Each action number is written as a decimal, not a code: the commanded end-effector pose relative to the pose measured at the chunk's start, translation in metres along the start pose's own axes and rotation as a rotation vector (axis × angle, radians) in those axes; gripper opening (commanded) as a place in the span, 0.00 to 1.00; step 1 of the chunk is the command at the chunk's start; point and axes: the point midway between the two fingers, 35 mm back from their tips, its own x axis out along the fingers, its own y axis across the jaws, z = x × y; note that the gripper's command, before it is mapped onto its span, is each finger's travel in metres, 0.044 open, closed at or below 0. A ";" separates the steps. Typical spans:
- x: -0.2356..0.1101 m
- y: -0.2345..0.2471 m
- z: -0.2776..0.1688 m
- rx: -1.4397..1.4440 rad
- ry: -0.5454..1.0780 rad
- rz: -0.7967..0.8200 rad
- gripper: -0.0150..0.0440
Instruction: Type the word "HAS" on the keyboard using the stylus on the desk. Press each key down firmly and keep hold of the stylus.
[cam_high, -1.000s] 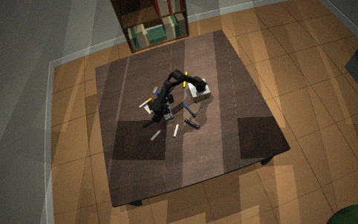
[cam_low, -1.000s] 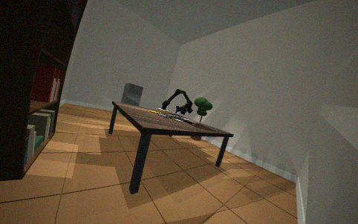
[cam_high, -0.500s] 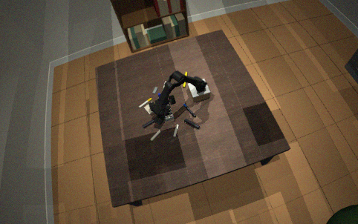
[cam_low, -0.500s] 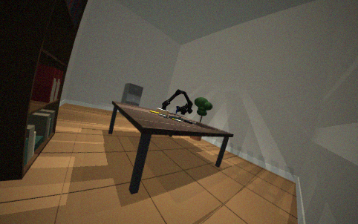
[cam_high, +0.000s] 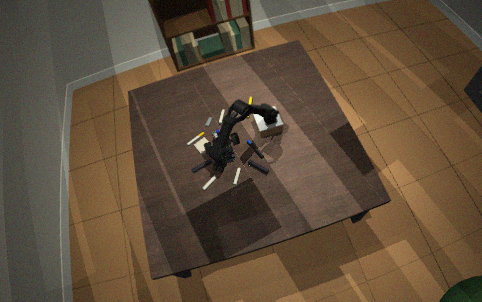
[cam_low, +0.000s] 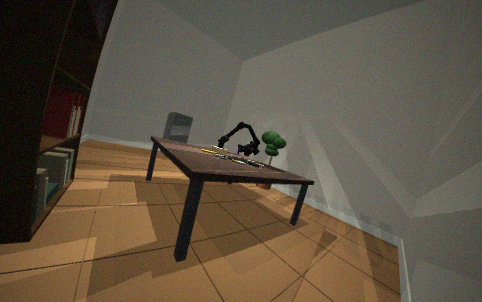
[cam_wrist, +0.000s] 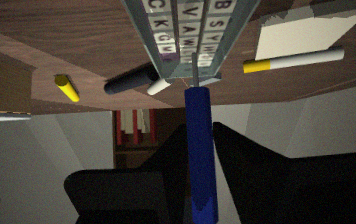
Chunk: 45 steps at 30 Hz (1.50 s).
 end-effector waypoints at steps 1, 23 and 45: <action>0.001 0.001 0.002 0.005 -0.002 0.002 0.25; 0.002 0.002 0.004 0.005 -0.002 0.002 0.39; 0.007 0.002 0.013 0.005 -0.002 0.002 0.39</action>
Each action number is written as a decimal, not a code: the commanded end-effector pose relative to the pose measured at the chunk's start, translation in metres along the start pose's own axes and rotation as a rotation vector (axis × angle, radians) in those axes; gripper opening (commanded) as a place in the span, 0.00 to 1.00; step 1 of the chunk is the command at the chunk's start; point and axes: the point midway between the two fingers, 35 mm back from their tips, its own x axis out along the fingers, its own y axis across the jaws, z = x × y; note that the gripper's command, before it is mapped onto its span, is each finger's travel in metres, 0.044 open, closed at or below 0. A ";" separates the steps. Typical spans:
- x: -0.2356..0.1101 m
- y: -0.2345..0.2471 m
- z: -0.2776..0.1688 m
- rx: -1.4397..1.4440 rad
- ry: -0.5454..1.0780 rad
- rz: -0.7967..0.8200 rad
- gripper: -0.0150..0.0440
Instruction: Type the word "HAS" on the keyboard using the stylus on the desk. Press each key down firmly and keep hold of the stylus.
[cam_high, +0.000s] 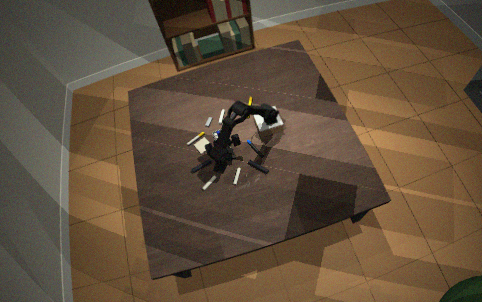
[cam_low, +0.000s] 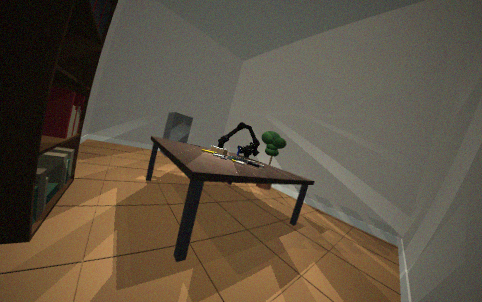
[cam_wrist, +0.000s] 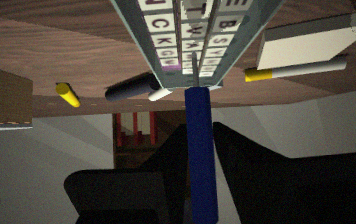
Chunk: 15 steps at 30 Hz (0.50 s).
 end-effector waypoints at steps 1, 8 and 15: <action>0.001 0.000 0.002 0.006 -0.003 0.002 0.39; 0.002 0.000 0.004 0.006 -0.003 0.002 0.39; 0.004 0.000 0.007 0.006 -0.003 0.002 0.39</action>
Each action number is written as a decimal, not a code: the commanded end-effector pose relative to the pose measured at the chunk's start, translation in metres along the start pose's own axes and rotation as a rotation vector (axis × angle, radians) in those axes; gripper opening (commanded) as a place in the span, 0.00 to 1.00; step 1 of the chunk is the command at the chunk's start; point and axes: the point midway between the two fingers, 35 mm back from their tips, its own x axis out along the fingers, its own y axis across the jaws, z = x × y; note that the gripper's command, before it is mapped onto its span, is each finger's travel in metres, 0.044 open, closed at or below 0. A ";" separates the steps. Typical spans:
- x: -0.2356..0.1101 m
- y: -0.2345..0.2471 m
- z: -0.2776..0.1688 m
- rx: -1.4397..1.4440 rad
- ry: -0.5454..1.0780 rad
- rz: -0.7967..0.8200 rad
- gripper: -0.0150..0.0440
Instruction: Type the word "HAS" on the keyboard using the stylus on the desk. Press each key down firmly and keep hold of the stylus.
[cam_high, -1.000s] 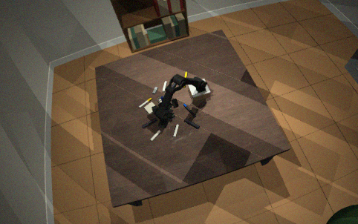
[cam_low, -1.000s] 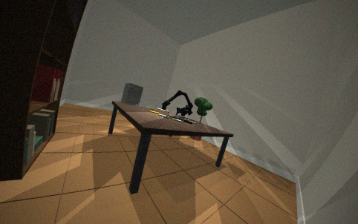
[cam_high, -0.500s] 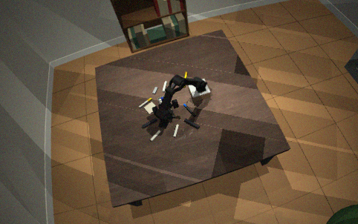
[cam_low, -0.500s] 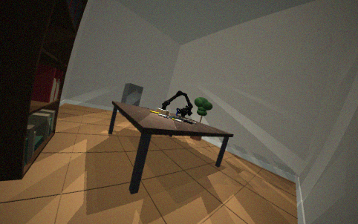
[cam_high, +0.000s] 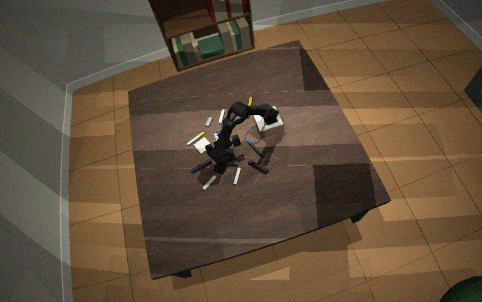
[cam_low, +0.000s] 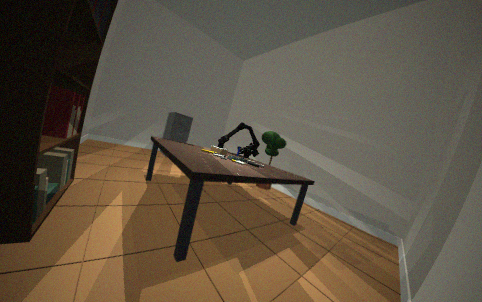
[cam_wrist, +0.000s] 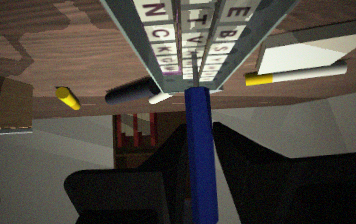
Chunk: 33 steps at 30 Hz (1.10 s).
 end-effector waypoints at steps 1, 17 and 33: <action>0.001 0.000 0.002 0.005 -0.002 0.002 0.39; -0.002 0.000 -0.004 0.005 -0.003 0.002 0.39; -0.016 -0.002 -0.028 -0.067 -0.030 -0.102 0.33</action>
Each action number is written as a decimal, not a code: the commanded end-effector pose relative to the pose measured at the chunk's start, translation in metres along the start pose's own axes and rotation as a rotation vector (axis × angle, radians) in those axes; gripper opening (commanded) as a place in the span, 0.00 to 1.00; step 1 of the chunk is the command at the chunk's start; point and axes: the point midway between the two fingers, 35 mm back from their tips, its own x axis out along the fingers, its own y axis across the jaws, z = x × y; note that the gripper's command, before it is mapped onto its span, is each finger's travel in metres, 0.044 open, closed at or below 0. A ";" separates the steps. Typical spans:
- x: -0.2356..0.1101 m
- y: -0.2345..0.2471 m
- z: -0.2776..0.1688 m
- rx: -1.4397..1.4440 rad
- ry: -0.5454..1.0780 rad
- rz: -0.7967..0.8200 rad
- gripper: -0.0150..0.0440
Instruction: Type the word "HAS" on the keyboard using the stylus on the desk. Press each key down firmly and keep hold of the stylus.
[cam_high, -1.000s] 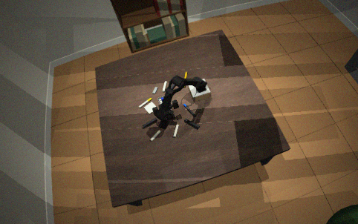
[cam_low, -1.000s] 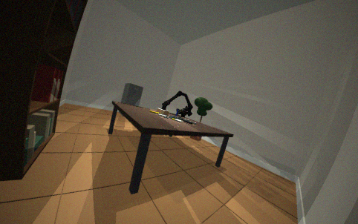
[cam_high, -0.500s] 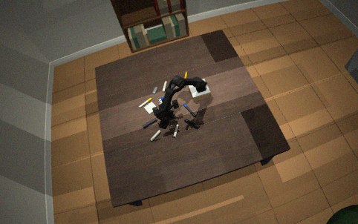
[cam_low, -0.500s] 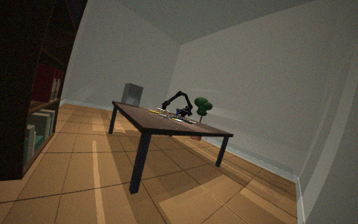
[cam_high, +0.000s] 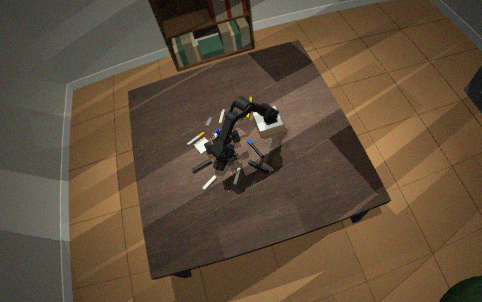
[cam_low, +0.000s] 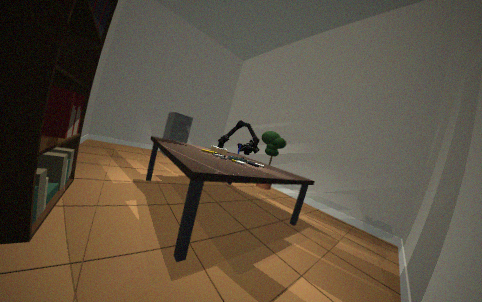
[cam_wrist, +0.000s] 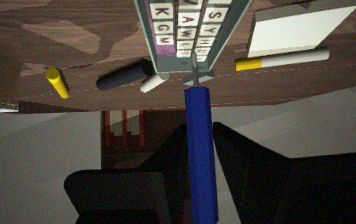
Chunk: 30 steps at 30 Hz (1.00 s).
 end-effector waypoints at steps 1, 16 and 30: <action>-0.002 -0.001 -0.002 -0.039 -0.012 -0.068 0.32; -0.009 -0.004 -0.013 -0.192 0.003 -0.339 0.25; -0.009 -0.004 -0.012 -0.222 0.023 -0.396 0.25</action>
